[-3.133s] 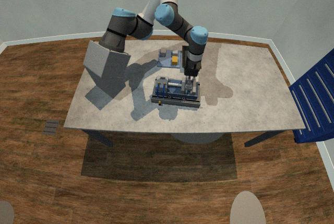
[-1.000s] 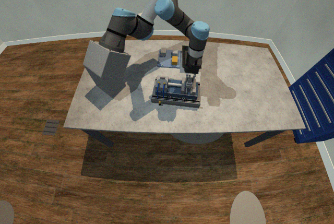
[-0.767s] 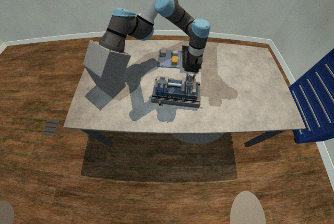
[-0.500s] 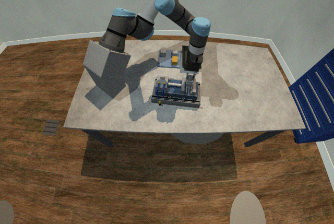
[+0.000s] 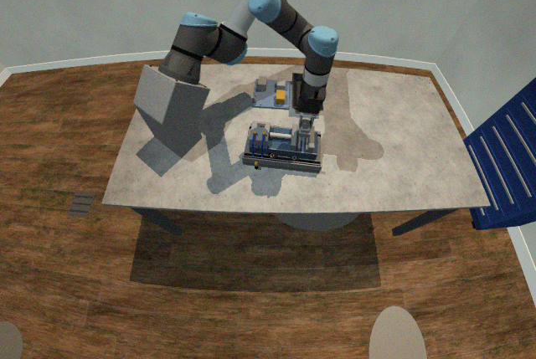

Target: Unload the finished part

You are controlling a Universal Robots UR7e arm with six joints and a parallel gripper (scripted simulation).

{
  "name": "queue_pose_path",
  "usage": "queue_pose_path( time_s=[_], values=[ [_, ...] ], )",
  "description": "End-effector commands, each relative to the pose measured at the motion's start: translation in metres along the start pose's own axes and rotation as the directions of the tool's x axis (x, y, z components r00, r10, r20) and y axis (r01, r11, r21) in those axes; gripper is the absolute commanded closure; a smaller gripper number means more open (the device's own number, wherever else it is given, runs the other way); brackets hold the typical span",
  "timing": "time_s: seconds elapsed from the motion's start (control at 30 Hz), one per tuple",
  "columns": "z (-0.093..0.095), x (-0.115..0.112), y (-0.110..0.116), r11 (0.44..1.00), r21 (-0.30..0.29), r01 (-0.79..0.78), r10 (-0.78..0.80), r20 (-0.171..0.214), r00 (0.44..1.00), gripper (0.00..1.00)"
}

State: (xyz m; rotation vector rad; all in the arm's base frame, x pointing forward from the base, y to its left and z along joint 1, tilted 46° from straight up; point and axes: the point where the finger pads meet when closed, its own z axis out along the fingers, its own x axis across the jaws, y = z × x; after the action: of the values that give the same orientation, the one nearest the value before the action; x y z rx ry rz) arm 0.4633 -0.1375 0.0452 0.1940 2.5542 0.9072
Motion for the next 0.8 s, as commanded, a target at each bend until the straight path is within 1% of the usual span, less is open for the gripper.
queue_pose_path(
  time_s=[0.0,0.13,0.23,0.3,0.33,0.53,0.77],
  values=[
    [0.000,-0.002,0.006,1.000,0.002,0.001,-0.001,0.000,1.000,1.00],
    [0.000,-0.007,0.018,1.000,0.006,0.004,-0.004,-0.002,1.000,1.00],
    [0.000,-0.011,0.032,1.000,0.009,0.006,-0.006,-0.004,1.000,1.00],
    [0.000,-0.011,0.032,1.000,0.009,0.006,-0.006,-0.004,1.000,1.00],
    [0.000,-0.012,0.038,1.000,0.010,0.007,-0.007,-0.004,1.000,1.00],
    [0.001,-0.022,0.079,1.000,0.016,0.016,-0.015,-0.007,1.000,1.00],
    [0.001,-0.028,0.139,0.999,0.018,0.028,-0.027,-0.006,1.000,1.00]
  ],
)
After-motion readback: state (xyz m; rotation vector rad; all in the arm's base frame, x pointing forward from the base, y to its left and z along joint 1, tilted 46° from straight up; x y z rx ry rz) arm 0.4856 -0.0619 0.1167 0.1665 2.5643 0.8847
